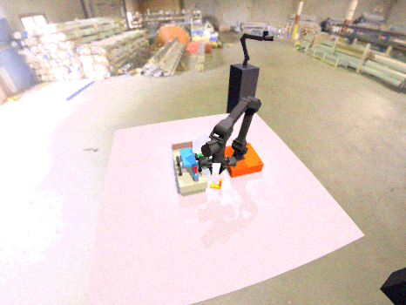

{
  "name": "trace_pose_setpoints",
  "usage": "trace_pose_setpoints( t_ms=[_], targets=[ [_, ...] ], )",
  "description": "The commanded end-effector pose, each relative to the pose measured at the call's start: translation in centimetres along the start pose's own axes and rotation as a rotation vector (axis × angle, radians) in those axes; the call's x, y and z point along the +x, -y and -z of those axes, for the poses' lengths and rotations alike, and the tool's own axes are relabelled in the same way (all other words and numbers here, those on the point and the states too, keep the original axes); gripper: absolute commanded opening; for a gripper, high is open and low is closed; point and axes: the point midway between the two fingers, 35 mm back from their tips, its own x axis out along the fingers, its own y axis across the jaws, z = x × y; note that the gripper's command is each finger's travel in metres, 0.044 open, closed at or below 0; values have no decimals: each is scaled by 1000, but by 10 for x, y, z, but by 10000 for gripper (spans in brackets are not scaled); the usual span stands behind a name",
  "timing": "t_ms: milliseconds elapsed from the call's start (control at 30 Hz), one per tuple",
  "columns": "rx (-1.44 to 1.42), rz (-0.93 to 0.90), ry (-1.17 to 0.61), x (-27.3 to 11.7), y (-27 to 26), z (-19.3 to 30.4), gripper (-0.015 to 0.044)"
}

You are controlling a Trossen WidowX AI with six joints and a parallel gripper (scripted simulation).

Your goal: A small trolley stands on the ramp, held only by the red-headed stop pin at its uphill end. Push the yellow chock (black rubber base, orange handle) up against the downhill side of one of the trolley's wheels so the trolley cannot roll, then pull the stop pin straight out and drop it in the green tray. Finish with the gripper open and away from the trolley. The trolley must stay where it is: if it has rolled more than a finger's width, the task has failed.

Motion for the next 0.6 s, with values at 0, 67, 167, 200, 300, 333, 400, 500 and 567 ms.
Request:
trace_pose_setpoints(
  t_ms=[0, 67, 167, 200, 300, 333, 400, 500, 567],
  targets=[
    [116, 42, 67, 0, 13, 0, 190],
    [186, 64, 113, 1, 21, -2, 190],
    [266, 82, 169, 0, 31, -4, 190],
    [272, 83, 173, 0, 31, -4, 190],
    [272, 83, 173, 0, 31, -4, 190],
    [272, 83, 173, 1, 31, -5, 190],
    [272, 83, 173, 5, 32, -5, 190],
    [272, 83, 173, 17, 33, -7, 190],
    [272, 83, 173, 24, 33, -7, 190]
  ],
)
